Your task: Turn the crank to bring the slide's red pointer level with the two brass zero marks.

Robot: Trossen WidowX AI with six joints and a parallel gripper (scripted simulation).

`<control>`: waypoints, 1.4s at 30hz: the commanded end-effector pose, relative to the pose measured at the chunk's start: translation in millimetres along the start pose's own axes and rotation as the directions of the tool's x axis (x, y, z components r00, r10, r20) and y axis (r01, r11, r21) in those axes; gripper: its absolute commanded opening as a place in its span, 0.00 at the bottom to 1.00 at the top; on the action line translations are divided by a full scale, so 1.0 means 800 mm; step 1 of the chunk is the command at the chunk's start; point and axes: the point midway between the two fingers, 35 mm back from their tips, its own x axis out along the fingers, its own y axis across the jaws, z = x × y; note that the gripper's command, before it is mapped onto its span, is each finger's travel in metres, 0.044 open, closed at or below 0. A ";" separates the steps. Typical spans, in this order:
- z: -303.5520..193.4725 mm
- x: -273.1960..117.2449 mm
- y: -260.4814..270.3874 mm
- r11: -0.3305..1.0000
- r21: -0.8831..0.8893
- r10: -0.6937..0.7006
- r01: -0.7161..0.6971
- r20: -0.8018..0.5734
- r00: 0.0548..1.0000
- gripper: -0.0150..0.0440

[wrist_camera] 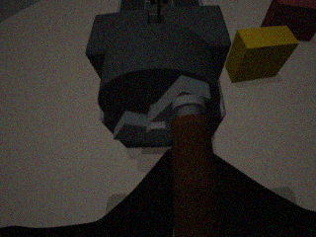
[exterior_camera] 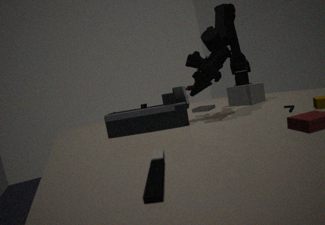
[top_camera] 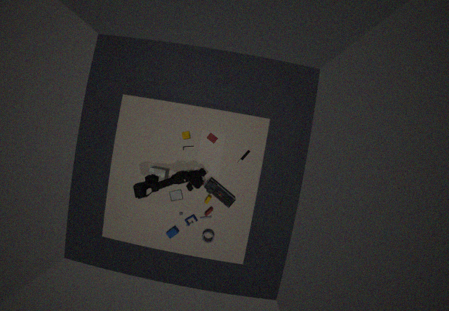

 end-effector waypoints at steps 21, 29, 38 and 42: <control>0.000 0.000 0.000 1.000 0.000 -0.001 0.001 0.000 1.000 0.34; 0.000 0.000 0.000 1.000 0.000 -0.001 0.001 0.000 1.000 0.70; 0.003 -0.003 0.000 1.000 0.000 -0.001 0.001 0.000 1.000 1.00; 0.023 -0.021 0.002 1.000 0.000 0.000 0.000 0.000 1.000 1.00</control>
